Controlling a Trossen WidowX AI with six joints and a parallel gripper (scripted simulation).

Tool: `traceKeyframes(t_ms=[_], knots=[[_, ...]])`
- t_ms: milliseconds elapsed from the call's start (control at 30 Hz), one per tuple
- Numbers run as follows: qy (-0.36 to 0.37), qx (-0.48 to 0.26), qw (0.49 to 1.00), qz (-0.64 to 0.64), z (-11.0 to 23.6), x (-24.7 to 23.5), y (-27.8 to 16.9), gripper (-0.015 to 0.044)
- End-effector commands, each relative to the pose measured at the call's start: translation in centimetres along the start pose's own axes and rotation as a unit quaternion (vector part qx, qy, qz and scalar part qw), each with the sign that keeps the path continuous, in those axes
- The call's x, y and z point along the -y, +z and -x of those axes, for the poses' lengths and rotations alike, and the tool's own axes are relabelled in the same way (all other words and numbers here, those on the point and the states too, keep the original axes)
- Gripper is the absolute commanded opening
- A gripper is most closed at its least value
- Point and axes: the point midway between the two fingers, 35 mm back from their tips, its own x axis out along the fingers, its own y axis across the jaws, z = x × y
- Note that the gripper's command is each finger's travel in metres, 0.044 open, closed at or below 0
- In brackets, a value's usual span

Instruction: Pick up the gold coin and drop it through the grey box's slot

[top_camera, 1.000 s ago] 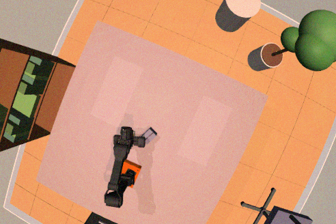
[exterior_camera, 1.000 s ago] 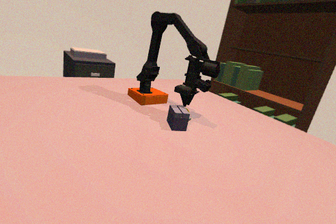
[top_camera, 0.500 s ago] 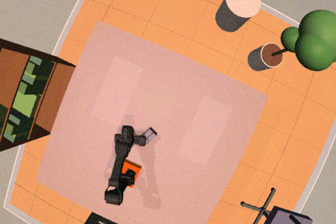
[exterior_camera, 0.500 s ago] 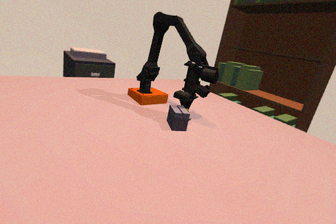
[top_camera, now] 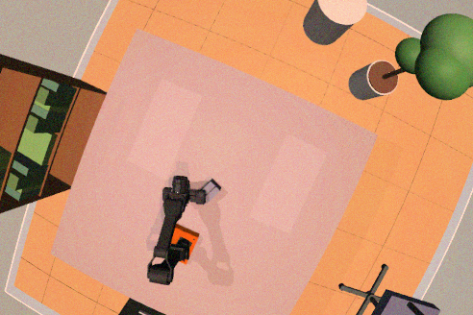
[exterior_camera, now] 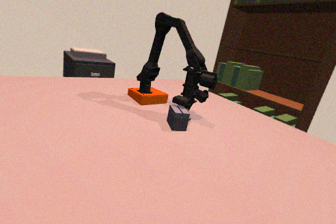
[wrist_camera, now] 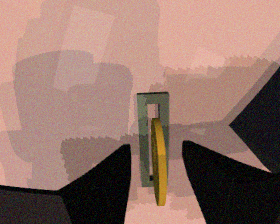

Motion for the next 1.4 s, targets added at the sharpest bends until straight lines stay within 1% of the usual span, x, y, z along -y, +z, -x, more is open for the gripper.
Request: traceKeyframes(t_ms=[0, 133, 167, 633, 1367], knots=[[0.002, -0.001, 1.000, -0.003, -0.3, -0.1, -0.1, 0.0108], [0.002, -0.001, 1.000, -0.003, -0.3, -0.1, -0.1, 0.0003], [0.002, -0.001, 1.000, -0.003, -0.3, -0.1, -0.1, 0.0000], [0.007, 0.009, 1.000, -0.019, 0.0, -0.1, 0.4, 0.0000], [0.005, 0.005, 1.000, -0.011, 5.2, 0.0, 0.6, 0.0000]])
